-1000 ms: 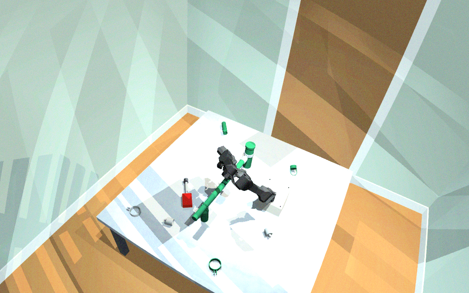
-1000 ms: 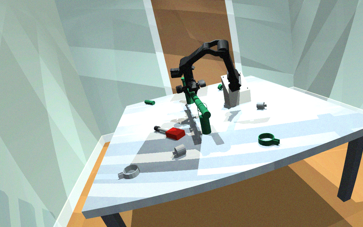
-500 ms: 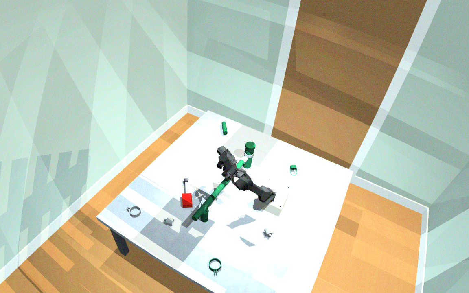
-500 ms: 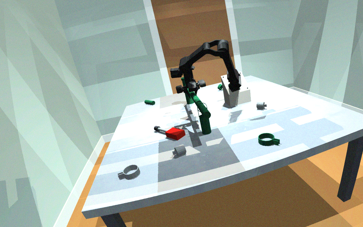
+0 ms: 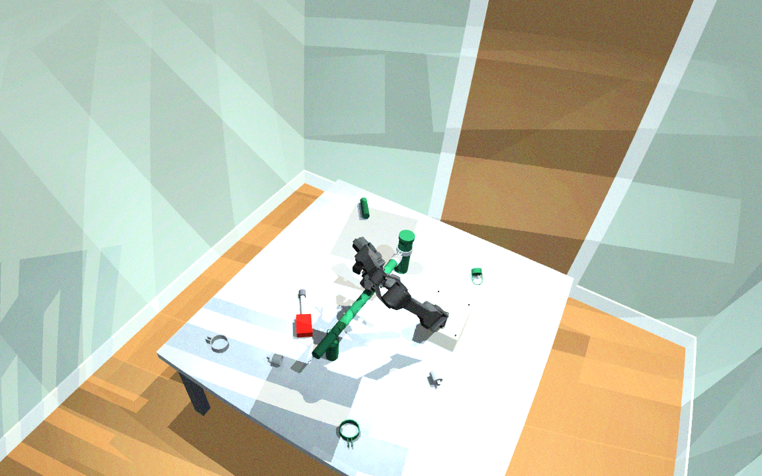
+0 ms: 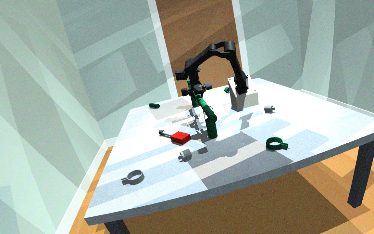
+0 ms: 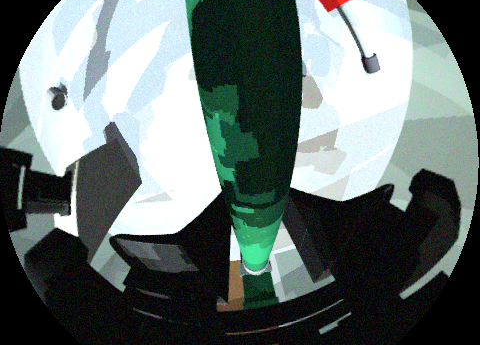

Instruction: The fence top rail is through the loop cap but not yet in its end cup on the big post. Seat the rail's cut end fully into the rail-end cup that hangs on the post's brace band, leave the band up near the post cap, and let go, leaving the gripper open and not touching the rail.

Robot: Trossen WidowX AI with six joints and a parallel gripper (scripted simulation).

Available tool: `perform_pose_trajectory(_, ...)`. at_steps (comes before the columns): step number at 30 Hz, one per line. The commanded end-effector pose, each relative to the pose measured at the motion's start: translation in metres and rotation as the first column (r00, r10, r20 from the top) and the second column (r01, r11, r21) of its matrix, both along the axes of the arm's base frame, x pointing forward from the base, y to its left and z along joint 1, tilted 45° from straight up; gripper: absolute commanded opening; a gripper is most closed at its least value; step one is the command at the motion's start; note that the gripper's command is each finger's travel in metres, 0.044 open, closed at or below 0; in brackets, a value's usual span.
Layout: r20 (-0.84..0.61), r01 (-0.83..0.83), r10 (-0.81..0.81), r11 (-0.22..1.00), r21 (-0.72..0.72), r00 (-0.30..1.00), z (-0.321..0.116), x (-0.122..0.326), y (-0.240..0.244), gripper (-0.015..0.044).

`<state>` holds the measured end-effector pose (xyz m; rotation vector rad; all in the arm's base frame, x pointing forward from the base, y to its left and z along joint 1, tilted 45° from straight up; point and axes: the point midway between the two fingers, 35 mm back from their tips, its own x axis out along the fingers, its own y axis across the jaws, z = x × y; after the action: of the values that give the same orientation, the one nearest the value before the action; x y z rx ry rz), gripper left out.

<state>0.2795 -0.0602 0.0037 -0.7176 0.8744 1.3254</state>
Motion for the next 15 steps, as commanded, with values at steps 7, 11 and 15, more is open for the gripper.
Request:
perform_pose_trajectory(7,0.0,0.0,0.0,1.0,0.0,1.0,-0.0008,-0.0001,-0.0008,0.0)
perform_pose_trajectory(11,0.0,0.0,0.0,1.0,0.0,1.0,-0.0022,-0.0004,-0.0024,0.0)
perform_pose_trajectory(15,0.0,0.0,0.0,1.0,0.0,1.0,-0.0036,-0.0005,-0.0039,0.0)
